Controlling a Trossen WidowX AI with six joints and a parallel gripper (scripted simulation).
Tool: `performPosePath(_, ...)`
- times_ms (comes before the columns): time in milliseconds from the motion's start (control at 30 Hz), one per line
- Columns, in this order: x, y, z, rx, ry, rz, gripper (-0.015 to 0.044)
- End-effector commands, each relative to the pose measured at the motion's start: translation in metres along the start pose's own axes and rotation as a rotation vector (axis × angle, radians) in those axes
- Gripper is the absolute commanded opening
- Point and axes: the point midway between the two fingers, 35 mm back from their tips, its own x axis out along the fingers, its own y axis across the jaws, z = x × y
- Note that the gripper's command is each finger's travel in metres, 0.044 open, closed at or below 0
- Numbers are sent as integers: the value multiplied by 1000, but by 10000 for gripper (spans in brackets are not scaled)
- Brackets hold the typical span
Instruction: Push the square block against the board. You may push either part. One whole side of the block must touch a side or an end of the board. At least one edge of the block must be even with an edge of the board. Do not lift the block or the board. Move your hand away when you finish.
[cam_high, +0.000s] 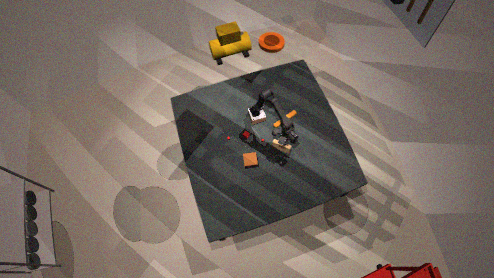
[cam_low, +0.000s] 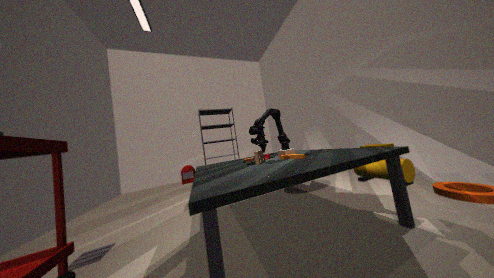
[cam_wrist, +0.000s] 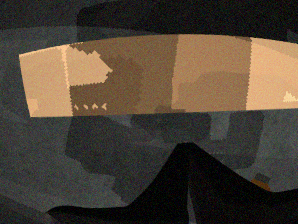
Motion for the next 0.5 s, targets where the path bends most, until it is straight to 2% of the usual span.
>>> performPosePath(0,0,1,3,3,-9,5,0)
performPosePath(467,0,2,16,3,-10,5,0)
